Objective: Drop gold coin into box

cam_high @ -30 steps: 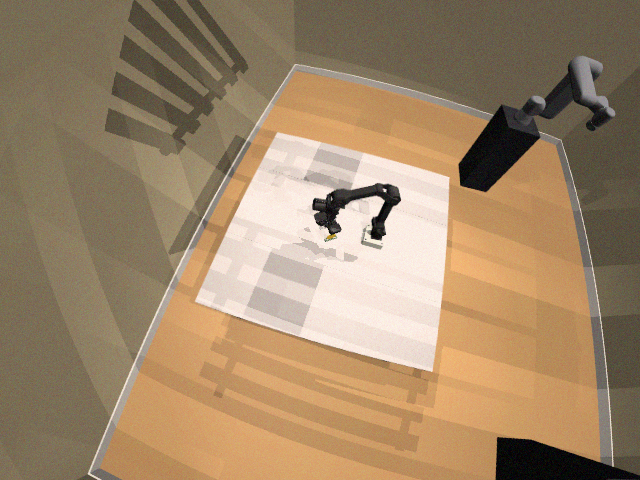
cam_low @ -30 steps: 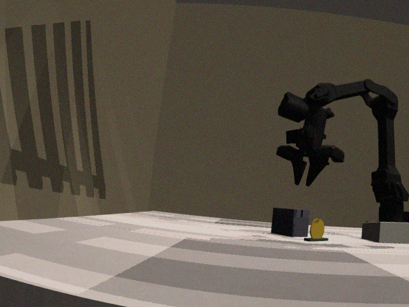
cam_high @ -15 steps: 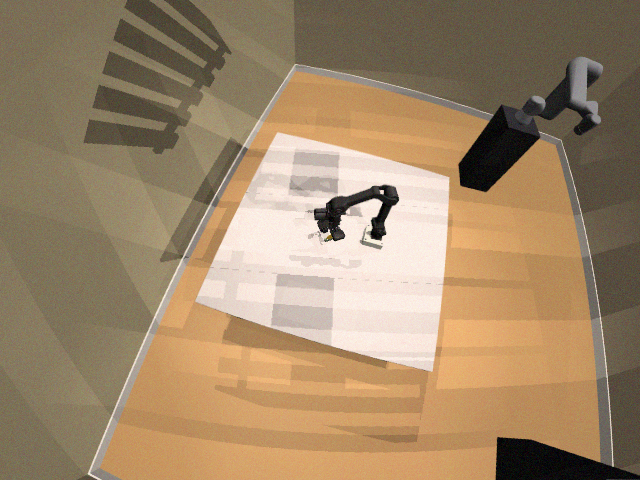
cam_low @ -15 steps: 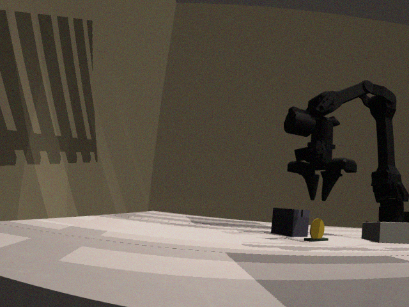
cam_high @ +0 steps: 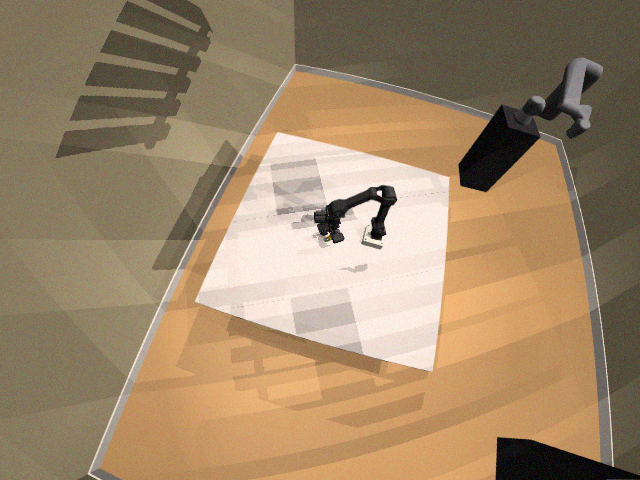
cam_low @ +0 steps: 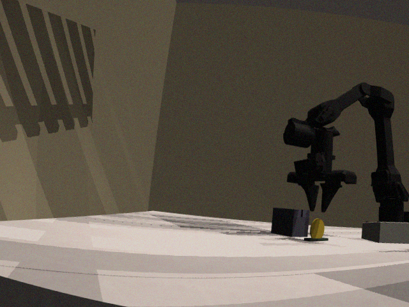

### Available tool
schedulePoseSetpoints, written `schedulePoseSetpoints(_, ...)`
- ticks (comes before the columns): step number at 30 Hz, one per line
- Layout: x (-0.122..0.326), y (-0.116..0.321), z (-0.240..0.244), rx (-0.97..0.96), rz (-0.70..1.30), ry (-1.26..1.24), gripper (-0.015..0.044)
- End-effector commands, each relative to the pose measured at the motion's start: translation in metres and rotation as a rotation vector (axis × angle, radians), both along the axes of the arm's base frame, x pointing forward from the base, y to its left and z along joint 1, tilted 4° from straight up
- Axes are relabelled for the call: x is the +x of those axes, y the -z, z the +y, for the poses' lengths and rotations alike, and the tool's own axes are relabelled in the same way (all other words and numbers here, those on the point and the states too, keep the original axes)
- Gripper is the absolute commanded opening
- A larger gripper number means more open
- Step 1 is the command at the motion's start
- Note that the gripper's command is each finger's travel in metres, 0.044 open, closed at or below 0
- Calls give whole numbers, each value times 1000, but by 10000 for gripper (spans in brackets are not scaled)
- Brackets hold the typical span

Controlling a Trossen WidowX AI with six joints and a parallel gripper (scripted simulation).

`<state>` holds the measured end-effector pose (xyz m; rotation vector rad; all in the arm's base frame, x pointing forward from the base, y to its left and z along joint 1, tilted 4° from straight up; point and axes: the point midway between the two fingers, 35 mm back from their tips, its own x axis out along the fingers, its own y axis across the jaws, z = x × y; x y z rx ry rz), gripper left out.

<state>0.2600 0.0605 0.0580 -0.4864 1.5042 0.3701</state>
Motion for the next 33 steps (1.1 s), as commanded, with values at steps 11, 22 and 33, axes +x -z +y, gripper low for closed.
schedulePoseSetpoints(11,0,25,-1,1,12,-4,161)
schedulePoseSetpoints(22,0,43,-3,1,12,-4,161)
schedulePoseSetpoints(33,-1,60,-5,1,12,-4,161)
